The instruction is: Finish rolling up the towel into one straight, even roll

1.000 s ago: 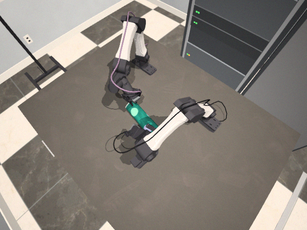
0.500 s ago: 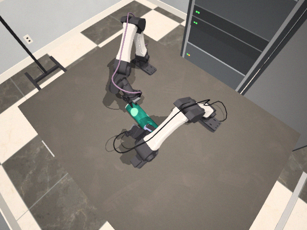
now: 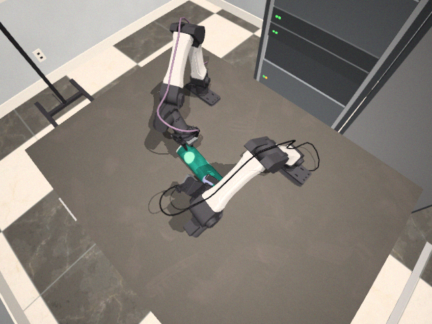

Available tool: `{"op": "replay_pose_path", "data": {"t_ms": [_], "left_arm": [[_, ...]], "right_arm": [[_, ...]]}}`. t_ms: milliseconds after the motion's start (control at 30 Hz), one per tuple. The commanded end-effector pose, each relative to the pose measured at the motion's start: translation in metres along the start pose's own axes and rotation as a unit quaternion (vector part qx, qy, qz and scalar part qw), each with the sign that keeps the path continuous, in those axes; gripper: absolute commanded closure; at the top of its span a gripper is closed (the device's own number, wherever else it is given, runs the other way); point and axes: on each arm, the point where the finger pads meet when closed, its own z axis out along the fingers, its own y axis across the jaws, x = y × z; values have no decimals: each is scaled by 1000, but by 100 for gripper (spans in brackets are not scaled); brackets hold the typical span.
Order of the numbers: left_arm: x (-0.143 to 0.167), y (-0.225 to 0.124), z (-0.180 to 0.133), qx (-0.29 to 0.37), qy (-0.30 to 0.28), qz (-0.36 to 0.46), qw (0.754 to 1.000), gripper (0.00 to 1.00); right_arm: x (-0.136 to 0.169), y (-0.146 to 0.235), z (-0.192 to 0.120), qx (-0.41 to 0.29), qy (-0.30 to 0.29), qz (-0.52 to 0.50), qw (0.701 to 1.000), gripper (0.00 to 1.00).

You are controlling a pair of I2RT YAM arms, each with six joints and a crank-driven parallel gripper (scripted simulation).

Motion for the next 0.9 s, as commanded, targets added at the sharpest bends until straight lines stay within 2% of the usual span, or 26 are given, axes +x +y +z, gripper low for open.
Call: {"op": "replay_pose_path", "data": {"t_ms": [0, 867], "left_arm": [[-1, -4, -7, 94, 28, -3, 995, 15], [-1, -4, -7, 94, 28, -3, 995, 15]], "right_arm": [[-13, -2, -10, 6, 0, -5, 1000, 68], [-18, -2, -15, 5, 0, -6, 1000, 68]]}}
